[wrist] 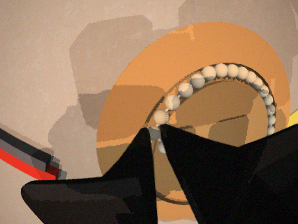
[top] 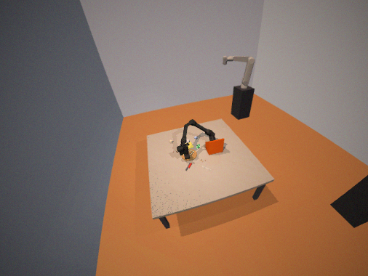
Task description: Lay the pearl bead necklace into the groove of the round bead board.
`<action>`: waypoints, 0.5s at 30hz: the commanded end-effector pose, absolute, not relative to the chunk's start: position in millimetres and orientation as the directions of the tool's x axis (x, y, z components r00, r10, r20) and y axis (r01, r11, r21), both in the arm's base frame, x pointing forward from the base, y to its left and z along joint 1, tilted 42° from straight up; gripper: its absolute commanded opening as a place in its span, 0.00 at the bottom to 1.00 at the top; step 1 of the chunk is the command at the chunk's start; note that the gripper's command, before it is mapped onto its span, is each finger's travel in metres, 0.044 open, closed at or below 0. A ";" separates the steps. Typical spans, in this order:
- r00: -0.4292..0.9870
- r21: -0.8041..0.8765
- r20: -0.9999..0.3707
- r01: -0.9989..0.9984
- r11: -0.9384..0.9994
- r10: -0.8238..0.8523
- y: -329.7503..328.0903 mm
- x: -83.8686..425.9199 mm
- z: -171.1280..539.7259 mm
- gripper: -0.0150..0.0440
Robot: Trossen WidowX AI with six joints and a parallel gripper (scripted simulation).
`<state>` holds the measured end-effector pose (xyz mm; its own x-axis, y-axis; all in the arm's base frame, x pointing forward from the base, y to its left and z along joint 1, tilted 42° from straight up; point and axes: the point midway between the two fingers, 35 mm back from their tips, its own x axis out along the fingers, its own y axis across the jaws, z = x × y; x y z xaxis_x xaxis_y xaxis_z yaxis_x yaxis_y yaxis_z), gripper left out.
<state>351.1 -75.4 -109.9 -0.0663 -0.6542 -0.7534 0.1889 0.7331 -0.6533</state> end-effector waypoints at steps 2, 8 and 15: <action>-0.066 -0.656 -0.751 0.189 0.730 -0.658 -75.9 351.4 -108.9 0.25; -0.067 -0.660 -0.748 0.183 0.729 -0.660 -70.3 351.2 -103.4 0.25; -0.067 -0.660 -0.748 0.182 0.729 -0.660 -69.9 351.2 -103.0 0.25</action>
<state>349.9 -71.1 -105.9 -0.0722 -0.6572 -0.7503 0.1781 0.7317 -0.6580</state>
